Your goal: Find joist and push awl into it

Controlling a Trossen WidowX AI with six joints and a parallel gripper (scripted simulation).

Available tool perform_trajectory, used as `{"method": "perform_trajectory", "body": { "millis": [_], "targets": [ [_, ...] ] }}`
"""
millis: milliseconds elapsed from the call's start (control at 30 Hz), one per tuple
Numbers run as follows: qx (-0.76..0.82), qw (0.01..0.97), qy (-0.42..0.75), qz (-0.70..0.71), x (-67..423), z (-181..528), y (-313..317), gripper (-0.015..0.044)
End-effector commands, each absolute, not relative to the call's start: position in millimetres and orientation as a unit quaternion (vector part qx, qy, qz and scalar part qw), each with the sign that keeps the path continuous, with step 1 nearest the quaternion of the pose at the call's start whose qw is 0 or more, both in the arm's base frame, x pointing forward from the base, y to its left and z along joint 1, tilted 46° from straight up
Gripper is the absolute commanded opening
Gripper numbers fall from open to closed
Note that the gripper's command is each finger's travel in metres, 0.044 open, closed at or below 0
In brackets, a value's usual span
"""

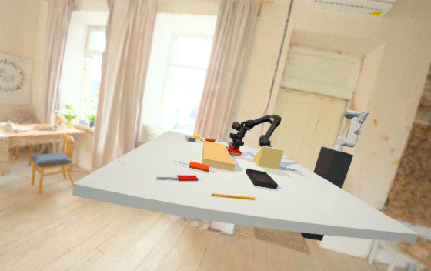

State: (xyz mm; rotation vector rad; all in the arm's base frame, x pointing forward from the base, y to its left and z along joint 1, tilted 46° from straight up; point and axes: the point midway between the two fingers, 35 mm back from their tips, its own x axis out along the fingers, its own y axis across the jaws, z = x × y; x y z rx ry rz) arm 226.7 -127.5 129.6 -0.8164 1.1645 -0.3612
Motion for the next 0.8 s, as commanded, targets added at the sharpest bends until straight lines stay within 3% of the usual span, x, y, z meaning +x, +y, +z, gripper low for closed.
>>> {"method": "perform_trajectory", "body": {
  "millis": [0,233,467,767],
  "targets": [
    [-0.373,0.743,0.532,-0.162,226.7,128.5,-127.0,0.0215],
    [-0.373,0.743,0.532,-0.162,226.7,128.5,-127.0,0.0168],
    [-0.368,0.744,0.535,-0.159,228.1,138.0,-113.4,0.0000],
    [-0.363,0.743,0.540,-0.156,226.2,160.5,-86.1,0.0000]
  ]
}}
